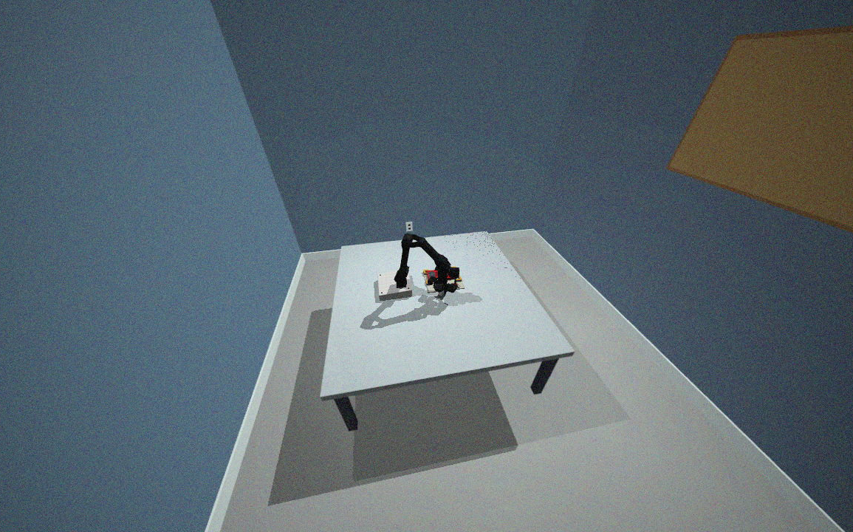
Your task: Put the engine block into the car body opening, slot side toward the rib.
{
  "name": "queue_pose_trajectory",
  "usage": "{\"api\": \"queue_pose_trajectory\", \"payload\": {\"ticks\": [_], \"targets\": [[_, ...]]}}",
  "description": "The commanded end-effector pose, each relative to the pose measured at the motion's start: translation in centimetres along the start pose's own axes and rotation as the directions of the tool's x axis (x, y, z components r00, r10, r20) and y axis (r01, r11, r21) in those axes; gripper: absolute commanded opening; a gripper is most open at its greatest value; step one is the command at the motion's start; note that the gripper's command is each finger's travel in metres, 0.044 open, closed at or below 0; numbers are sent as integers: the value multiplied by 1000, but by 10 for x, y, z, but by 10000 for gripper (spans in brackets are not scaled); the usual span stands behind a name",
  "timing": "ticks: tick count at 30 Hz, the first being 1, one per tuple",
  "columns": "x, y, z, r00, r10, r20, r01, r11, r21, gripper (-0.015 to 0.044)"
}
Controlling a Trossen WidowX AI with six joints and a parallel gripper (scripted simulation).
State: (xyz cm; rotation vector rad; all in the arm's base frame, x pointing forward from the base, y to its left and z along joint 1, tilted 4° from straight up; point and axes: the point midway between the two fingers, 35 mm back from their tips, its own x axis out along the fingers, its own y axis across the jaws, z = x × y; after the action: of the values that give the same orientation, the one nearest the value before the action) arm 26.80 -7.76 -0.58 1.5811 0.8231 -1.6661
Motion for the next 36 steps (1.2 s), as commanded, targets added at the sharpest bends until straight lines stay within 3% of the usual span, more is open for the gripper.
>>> {"api": "queue_pose_trajectory", "payload": {"ticks": [1,6,36], "targets": [[2,-1,0,1000,-7,0,7,1000,-7,118],[-5,1,-1,1000,-7,0,7,1000,-7,0],[-97,5,-2,1000,-7,-1,7,1000,-7,0]]}}
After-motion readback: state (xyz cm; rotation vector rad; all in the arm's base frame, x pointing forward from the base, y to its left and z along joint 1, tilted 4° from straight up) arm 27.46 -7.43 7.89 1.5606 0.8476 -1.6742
